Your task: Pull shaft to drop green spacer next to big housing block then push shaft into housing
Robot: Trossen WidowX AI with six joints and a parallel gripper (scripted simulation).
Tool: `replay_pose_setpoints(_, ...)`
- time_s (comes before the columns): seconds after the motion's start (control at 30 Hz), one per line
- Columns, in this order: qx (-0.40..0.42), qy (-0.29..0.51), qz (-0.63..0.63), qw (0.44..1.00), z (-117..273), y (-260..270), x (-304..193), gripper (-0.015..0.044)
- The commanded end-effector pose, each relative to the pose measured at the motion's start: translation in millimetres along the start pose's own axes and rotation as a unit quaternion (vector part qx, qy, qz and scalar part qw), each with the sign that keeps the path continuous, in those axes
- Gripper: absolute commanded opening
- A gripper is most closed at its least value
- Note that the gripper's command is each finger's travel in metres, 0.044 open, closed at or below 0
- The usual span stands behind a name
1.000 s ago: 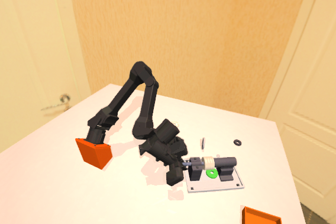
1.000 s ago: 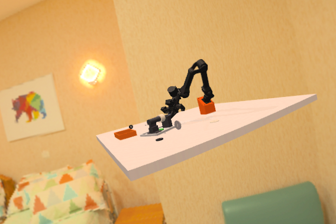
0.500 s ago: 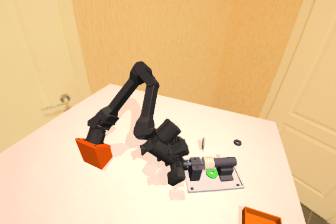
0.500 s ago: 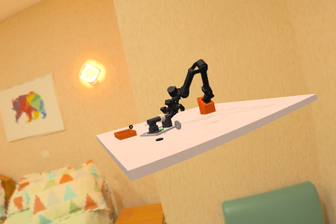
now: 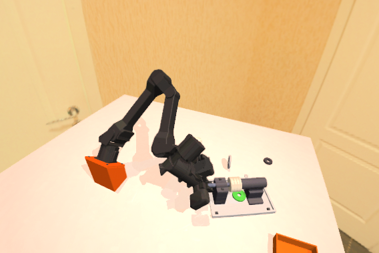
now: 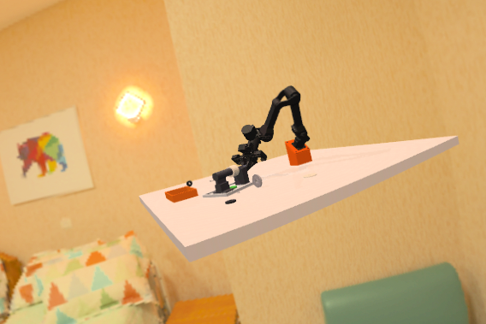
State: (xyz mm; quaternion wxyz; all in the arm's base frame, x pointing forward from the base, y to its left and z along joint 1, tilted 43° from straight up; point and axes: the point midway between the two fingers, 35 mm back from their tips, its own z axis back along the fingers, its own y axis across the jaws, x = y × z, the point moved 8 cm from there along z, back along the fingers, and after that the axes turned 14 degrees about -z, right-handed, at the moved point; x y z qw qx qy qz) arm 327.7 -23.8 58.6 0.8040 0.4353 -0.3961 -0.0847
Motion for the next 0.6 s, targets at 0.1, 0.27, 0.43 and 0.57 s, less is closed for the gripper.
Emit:
replay_pose_setpoints(0.1, 0.002, -0.002, 0.002, 1.0, -2.4, 1.4, 2.8, 0.0)
replay_pose_setpoints(0.27, 0.0, 0.0, 0.0, 1.0, 0.0, 0.0, 0.1, 0.0105)
replay_pose_setpoints(0.43, 0.0, 0.0, 0.0, 1.0, 0.0, 0.0, 0.1, 0.0236)
replay_pose_setpoints(0.57, 0.0, 0.001, 0.0, 1.0, 2.5, -0.2, 0.4, 0.0341)
